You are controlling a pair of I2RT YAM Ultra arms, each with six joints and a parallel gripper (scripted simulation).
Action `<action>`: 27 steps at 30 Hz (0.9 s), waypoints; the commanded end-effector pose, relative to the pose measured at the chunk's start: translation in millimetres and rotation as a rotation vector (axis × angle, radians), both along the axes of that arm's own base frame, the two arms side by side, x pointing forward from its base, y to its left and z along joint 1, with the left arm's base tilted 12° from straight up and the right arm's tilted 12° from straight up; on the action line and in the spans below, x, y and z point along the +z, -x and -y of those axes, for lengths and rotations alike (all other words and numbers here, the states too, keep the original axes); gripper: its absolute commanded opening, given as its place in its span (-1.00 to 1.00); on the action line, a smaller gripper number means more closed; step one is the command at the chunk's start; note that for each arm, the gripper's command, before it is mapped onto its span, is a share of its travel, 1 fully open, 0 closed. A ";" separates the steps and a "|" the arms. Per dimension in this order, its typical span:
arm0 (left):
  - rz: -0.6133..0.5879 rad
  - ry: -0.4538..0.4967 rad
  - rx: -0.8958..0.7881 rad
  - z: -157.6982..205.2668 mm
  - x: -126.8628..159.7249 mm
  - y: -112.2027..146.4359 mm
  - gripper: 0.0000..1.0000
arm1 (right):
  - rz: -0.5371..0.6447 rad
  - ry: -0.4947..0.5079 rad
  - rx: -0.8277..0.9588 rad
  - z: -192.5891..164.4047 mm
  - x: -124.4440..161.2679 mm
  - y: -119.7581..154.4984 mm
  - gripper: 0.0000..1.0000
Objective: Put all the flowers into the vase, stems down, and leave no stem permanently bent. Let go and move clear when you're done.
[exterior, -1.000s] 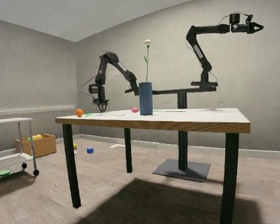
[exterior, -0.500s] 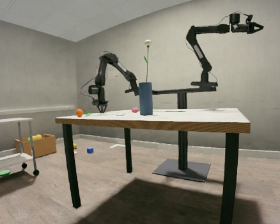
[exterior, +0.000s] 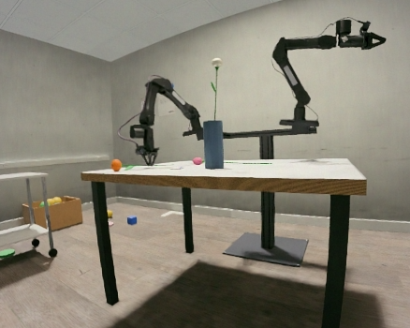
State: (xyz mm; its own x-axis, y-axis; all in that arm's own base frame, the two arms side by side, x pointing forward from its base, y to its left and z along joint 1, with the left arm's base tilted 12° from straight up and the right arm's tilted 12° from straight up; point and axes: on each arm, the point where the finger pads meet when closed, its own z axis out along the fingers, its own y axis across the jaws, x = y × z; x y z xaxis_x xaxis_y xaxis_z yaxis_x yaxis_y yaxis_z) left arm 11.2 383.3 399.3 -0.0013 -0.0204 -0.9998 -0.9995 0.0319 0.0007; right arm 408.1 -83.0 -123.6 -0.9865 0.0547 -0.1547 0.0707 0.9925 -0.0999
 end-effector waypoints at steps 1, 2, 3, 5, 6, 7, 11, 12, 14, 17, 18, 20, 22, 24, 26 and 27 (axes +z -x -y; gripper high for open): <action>0.006 0.003 0.001 -1.8 -1.4 1.7 -0.40 | 0.036 0.000 0.006 -0.2 13.6 -6.4 -0.40; 0.006 0.003 0.001 -1.8 -1.4 1.7 -0.40 | 0.032 -0.001 0.006 -0.6 12.4 -4.7 -0.40; 0.006 0.003 0.001 -1.8 -1.4 1.7 -0.40 | 0.030 -0.001 0.006 -0.8 12.2 -3.8 -0.40; 0.006 0.003 0.001 -1.8 -1.4 1.7 -0.40 | 0.038 0.000 0.006 -0.2 13.3 -7.7 -0.40; 0.006 0.003 0.001 -1.8 -1.4 1.7 -0.40 | 0.039 0.000 0.006 -0.1 12.4 -7.8 -0.40; 0.006 0.003 0.001 -1.8 -1.4 1.7 -0.40 | 0.038 0.000 0.006 -0.1 10.7 -7.5 -0.40; 0.006 0.003 0.001 -1.8 -1.4 1.7 -0.40 | 0.007 -0.005 0.005 -0.7 -4.1 0.5 -0.40; 0.006 0.003 0.001 -1.8 -1.4 1.7 -0.40 | 0.003 -0.006 0.005 -0.6 -3.7 1.8 -0.40; 0.006 0.003 0.001 -1.8 -1.4 1.7 -0.40 | 0.017 -0.004 0.005 0.4 -1.5 -1.1 -0.40; 0.006 0.003 0.001 -1.8 -1.4 1.7 -0.40 | 0.036 0.000 0.005 1.5 5.7 -5.9 -0.40; 0.006 0.003 0.001 -1.8 -1.4 1.7 -0.40 | 0.034 -0.001 0.005 1.7 4.3 -5.5 -0.40; 0.006 0.003 0.001 -1.8 -1.4 1.7 -0.40 | 0.022 -0.003 0.004 1.5 -0.1 -2.4 -0.40; 0.006 0.003 0.001 -1.8 -1.4 1.7 -0.40 | 0.015 -0.004 0.003 1.3 -2.6 0.2 -0.40; 0.006 0.003 0.001 -1.8 -1.4 1.7 -0.40 | 0.009 -0.005 0.003 1.0 -3.8 3.0 -0.40; 0.006 0.003 0.001 -1.8 -1.4 1.7 -0.40 | 0.012 -0.005 0.003 1.5 -1.5 0.3 -0.40; 0.006 0.003 0.001 -1.8 -1.4 1.7 -0.40 | 0.016 -0.004 0.002 1.7 -0.3 -0.2 -0.40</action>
